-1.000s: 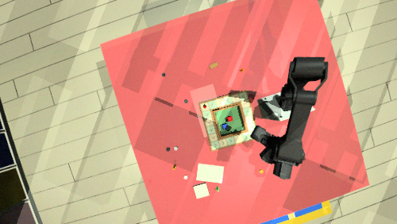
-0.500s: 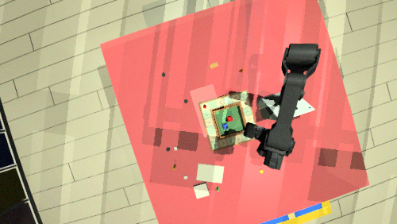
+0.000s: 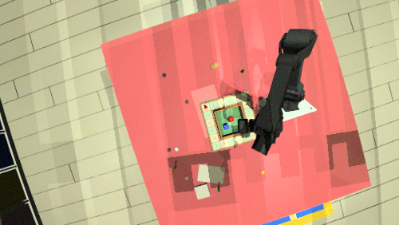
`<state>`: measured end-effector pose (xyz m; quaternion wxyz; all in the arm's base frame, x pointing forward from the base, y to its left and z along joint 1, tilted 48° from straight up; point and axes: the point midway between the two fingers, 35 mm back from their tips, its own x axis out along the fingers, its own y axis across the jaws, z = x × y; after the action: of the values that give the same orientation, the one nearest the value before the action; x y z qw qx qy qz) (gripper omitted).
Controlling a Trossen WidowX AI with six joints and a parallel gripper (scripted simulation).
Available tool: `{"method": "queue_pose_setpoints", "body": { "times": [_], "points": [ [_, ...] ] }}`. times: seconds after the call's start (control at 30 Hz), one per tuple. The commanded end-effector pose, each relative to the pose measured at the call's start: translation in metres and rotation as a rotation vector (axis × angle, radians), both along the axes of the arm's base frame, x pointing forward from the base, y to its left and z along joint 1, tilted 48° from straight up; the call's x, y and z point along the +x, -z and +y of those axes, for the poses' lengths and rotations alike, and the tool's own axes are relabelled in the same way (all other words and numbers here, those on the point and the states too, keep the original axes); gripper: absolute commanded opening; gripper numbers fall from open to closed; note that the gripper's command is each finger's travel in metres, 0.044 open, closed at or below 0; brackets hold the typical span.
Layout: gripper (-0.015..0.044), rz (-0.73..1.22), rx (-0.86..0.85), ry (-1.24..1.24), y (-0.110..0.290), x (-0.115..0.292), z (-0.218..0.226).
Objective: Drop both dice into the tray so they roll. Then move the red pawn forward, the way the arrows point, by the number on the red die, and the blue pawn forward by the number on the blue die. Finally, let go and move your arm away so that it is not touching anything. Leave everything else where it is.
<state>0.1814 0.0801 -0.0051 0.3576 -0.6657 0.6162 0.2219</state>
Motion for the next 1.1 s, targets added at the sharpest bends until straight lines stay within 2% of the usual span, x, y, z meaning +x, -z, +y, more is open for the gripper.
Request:
{"method": "queue_pose_setpoints", "body": {
  "times": [0.0,1.07],
  "points": [
    [0.0,0.049,-0.011,-0.063,-0.007,0.004,-0.012],
    [0.0,0.489,-0.155,-0.551,-0.051,0.005,-0.11]
  ]
}}
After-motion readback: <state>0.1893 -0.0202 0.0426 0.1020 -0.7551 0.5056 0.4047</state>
